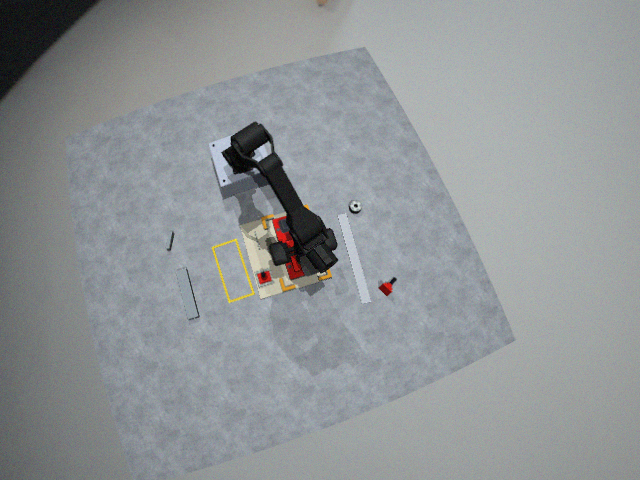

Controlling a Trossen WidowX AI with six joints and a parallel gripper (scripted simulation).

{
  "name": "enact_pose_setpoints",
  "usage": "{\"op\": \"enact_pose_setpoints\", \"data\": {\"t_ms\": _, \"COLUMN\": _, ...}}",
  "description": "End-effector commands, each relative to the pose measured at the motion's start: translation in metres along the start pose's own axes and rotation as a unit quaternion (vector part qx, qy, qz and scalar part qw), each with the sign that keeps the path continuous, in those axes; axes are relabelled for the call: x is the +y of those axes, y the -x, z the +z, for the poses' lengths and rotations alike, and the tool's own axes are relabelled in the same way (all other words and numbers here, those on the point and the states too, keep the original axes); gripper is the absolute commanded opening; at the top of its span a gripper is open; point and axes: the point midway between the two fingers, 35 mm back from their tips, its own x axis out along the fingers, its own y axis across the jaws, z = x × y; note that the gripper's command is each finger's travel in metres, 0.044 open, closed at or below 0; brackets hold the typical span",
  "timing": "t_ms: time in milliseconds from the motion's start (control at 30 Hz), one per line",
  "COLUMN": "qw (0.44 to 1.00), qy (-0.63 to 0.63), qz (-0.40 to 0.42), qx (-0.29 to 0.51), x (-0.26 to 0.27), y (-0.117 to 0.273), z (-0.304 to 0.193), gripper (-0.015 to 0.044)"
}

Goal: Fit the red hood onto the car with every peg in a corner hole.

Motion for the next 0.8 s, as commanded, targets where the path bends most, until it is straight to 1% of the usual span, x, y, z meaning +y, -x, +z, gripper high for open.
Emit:
{"op": "enact_pose_setpoints", "data": {"t_ms": 0, "qw": 1.000, "qy": 0.001, "qz": -0.001, "qx": -0.001, "x": -0.0002, "y": 0.0001, "z": 0.0003, "gripper": 0.0000}}
{"op": "enact_pose_setpoints", "data": {"t_ms": 33, "qw": 1.000, "qy": 0.000, "qz": 0.000, "qx": -0.001, "x": -0.0001, "y": 0.0006, "z": 0.0002, "gripper": 0.0000}}
{"op": "enact_pose_setpoints", "data": {"t_ms": 600, "qw": 1.000, "qy": 0.000, "qz": 0.000, "qx": 0.000, "x": 0.0000, "y": -0.0001, "z": 0.0000, "gripper": 0.0440}}
{"op": "enact_pose_setpoints", "data": {"t_ms": 700, "qw": 1.000, "qy": 0.000, "qz": 0.000, "qx": 0.000, "x": 0.0000, "y": -0.0001, "z": 0.0000, "gripper": 0.0440}}
{"op": "enact_pose_setpoints", "data": {"t_ms": 767, "qw": 1.000, "qy": 0.000, "qz": 0.002, "qx": -0.002, "x": -0.0002, "y": 0.0078, "z": 0.0004, "gripper": 0.0440}}
